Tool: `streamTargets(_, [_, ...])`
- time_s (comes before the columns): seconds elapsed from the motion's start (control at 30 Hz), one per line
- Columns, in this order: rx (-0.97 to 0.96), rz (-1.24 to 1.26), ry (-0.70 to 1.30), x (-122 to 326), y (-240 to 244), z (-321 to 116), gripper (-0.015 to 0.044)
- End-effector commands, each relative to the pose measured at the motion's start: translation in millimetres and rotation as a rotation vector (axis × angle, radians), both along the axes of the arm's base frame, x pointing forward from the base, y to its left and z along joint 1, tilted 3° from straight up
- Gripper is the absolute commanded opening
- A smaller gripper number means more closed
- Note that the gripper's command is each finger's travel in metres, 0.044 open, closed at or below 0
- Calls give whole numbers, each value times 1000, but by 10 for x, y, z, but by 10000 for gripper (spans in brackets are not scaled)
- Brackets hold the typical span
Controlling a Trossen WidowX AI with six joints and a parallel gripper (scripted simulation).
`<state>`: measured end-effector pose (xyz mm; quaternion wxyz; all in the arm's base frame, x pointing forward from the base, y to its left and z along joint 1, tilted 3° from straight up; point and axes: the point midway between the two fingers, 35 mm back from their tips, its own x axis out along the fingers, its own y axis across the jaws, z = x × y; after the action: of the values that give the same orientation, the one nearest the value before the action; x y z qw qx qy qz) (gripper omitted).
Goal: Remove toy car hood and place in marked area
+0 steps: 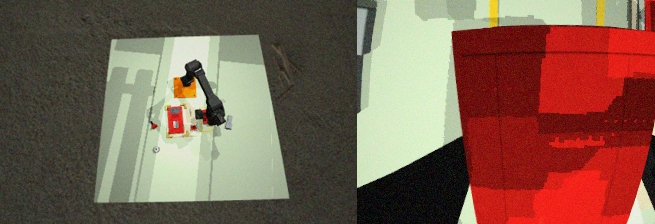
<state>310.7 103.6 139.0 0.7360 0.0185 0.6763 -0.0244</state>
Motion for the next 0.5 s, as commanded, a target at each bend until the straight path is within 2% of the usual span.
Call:
streamTargets(0.0, [-3,-6,0,7,-4,-38,0])
streamTargets(0.47, [-3,-6,0,20,-4,-141,0])
